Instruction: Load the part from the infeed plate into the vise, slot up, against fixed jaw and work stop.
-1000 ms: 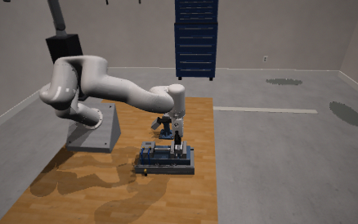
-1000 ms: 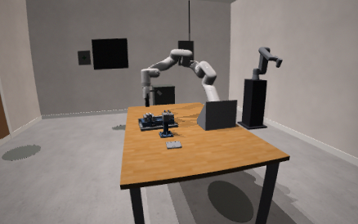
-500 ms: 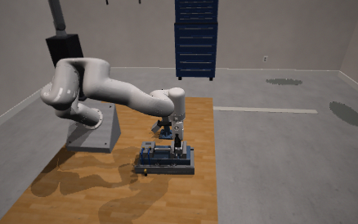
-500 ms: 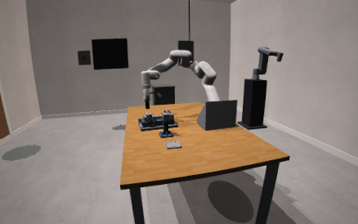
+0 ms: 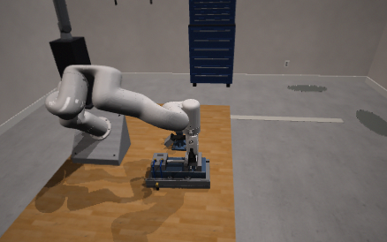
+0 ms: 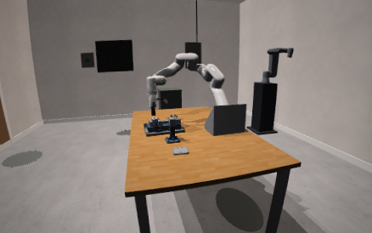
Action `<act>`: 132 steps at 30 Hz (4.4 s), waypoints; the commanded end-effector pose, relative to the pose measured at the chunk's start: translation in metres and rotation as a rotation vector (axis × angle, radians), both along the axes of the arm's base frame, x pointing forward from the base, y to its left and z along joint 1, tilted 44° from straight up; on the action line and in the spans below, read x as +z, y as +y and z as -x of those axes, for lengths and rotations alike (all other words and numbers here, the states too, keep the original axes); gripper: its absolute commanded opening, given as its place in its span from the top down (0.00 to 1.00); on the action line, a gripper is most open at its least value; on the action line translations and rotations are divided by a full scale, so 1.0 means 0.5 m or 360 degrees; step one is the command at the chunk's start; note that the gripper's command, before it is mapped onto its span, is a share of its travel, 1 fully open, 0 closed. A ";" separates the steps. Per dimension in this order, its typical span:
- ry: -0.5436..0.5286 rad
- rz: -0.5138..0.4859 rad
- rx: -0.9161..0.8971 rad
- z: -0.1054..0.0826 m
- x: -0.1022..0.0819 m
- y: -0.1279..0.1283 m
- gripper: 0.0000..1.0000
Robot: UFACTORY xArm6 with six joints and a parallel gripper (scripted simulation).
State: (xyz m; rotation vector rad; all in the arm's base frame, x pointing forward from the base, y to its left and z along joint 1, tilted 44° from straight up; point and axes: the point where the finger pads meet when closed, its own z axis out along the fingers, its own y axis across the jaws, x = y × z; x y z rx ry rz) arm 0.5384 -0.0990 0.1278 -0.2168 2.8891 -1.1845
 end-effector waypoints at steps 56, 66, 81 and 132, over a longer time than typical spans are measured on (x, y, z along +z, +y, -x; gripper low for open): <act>-0.0006 -0.0001 0.0003 -0.006 -0.011 -0.012 1.00; -0.0006 -0.0001 0.0003 -0.006 -0.012 -0.013 1.00; -0.0006 -0.0001 0.0003 -0.007 -0.015 -0.016 1.00; -0.0006 -0.0001 0.0003 -0.008 -0.026 -0.026 1.00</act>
